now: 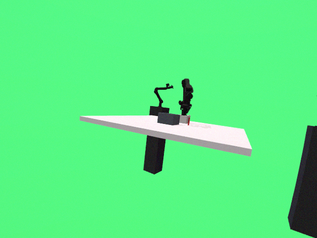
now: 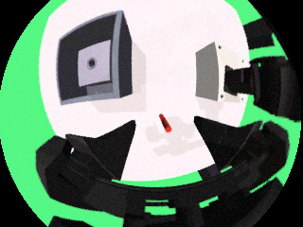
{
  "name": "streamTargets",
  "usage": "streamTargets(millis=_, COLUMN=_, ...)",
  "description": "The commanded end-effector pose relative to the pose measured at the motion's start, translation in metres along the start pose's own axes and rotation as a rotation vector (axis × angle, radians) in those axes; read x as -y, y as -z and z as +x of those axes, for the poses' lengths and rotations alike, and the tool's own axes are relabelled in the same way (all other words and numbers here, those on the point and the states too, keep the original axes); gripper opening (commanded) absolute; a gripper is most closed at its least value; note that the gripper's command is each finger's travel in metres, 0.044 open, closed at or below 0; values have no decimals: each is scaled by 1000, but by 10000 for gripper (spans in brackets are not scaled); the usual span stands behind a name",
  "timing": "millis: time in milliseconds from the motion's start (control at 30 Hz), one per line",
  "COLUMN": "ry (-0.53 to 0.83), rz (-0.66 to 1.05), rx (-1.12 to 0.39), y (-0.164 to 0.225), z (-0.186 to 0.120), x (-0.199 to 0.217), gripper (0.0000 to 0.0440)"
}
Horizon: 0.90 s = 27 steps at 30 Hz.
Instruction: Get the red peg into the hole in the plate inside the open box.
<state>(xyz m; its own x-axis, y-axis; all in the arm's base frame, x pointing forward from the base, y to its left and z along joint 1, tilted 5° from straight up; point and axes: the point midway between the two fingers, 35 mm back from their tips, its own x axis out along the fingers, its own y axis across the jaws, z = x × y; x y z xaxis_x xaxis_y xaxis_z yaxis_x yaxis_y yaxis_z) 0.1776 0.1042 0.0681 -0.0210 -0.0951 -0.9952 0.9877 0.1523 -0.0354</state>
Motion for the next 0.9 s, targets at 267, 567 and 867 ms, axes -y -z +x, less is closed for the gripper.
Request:
streamTargets(millis=267, ry=-41, rz=-95, rx=-28, y=22, z=44, x=-7, gripper=440)
streamTargets(millis=567, ry=-40, rz=-142, rx=-44, y=31, z=70, x=-1, gripper=380)
streamTargets(millis=867, ry=9, rz=-192, rx=-75, y=35, z=78, x=4, gripper=162)
